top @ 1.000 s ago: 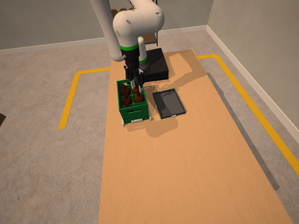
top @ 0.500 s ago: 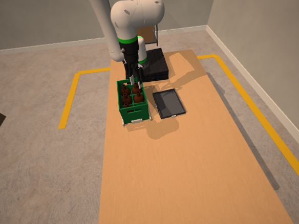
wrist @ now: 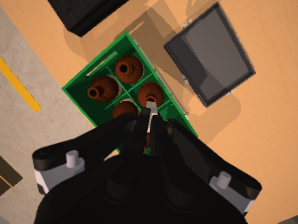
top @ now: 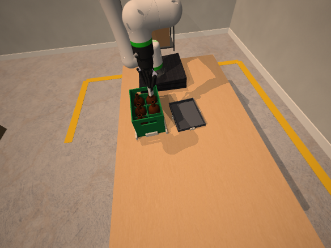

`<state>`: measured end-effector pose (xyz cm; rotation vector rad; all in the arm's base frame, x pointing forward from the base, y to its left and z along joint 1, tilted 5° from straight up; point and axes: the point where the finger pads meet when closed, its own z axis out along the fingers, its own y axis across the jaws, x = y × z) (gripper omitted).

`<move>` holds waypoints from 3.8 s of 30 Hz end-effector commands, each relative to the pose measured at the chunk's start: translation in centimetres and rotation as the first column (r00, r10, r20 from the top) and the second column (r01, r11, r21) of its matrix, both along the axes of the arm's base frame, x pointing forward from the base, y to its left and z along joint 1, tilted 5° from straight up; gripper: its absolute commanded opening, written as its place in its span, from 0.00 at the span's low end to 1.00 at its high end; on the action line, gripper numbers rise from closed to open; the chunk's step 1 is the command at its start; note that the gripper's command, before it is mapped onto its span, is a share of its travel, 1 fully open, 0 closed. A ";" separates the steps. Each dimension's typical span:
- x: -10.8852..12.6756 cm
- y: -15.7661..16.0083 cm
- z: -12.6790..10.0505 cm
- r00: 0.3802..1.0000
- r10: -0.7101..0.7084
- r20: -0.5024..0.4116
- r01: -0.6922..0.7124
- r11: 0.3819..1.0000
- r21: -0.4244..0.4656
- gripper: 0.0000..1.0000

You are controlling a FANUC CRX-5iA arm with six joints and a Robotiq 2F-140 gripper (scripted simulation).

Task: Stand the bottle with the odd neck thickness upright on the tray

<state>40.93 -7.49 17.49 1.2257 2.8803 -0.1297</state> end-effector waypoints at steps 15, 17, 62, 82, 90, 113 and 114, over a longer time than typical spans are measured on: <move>0.0 0.0 0.1 1.000 0.000 0.002 0.000 1.000 0.000 0.10; 0.0 0.0 0.1 1.000 0.000 0.002 0.000 1.000 0.000 0.10; 8.4 -9.3 0.5 1.000 0.000 0.002 0.000 1.000 -0.001 0.44; 8.4 -9.3 0.5 1.000 0.000 0.002 0.000 1.000 -0.001 0.44; 8.4 -9.3 0.3 1.000 0.000 0.002 0.000 1.000 -0.001 0.44; 8.4 -9.5 -1.5 1.000 0.000 0.002 0.000 1.000 0.000 0.44; 8.4 -9.5 -1.6 1.000 0.000 0.002 0.000 1.000 0.000 0.44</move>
